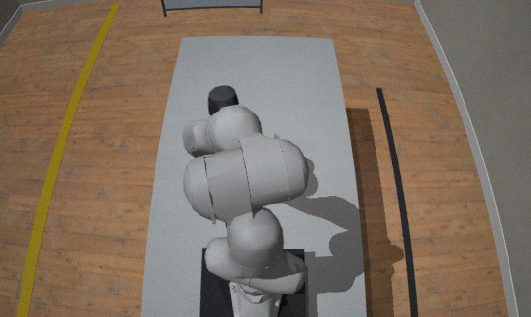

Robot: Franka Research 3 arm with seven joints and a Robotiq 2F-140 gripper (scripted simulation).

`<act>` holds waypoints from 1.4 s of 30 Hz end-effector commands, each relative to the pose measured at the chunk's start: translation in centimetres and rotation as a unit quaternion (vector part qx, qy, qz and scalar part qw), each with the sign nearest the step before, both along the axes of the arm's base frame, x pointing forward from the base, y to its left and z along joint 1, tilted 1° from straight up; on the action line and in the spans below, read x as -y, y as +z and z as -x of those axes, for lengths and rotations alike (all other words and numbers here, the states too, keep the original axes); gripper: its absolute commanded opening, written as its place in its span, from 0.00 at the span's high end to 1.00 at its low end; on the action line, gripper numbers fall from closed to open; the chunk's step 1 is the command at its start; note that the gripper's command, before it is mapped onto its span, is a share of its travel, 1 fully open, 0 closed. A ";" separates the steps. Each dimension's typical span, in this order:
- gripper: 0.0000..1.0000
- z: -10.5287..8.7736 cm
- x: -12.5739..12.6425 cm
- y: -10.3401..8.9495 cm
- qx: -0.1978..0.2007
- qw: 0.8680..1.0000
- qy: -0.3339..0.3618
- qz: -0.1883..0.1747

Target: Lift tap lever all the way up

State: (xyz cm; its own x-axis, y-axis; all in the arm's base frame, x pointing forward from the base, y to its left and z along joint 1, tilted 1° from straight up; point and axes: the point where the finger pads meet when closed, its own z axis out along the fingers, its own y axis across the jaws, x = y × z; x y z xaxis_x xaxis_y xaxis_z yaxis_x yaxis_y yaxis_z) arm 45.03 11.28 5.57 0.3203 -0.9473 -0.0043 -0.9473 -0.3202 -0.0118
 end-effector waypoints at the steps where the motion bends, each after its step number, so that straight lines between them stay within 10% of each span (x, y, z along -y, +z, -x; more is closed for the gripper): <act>1: 0.90 0.1 0.1 -0.2 0.000 1.000 0.000 0.000; 42: 0.90 -0.3 1.3 3.2 0.000 1.000 0.000 0.000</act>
State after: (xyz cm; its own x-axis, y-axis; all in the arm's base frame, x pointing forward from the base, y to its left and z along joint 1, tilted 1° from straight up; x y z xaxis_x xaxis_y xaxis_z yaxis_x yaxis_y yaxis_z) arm 45.27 10.25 8.48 0.3179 -0.9481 -0.0056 -0.9481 -0.3179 -0.0105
